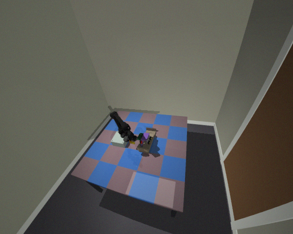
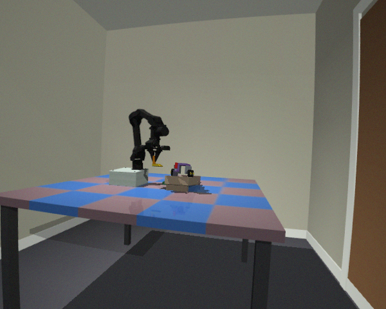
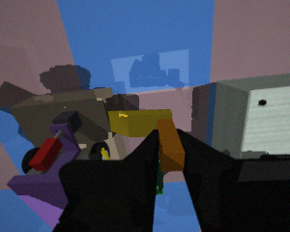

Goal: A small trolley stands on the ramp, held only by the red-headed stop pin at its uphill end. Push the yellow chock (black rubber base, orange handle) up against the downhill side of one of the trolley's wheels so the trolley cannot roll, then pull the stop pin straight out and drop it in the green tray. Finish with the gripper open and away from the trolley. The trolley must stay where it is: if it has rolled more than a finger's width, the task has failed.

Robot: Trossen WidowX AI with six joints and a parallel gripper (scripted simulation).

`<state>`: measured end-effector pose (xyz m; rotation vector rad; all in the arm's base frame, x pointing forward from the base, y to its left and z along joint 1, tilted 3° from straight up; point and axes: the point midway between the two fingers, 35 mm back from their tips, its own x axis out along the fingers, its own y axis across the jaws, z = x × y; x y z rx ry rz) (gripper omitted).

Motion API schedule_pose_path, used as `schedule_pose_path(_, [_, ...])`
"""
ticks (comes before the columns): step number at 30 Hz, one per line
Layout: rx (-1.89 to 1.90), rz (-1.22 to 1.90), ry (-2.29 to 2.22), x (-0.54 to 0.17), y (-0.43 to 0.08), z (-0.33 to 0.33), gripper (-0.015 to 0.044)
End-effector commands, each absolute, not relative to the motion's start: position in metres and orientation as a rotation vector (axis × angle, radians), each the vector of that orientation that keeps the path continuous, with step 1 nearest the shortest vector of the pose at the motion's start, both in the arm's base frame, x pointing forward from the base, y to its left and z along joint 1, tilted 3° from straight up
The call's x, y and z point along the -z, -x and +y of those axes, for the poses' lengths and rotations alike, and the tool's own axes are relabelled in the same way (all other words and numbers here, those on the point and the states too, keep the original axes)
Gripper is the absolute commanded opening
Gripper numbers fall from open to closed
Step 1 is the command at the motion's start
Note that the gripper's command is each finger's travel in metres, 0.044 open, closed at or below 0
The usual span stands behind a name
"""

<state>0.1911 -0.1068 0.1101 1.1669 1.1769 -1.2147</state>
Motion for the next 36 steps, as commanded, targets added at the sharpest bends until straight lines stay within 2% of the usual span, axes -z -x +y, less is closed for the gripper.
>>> schedule_pose_path(1, [1.219,1.168,-1.165,-0.1181,-0.1915,-0.1084,0.0])
schedule_pose_path(7, [1.189,1.189,-1.133,-0.1181,-0.1915,-0.1084,0.0])
schedule_pose_path(36, [0.446,1.513,-0.367,-0.1181,-0.1916,-0.1084,0.0])
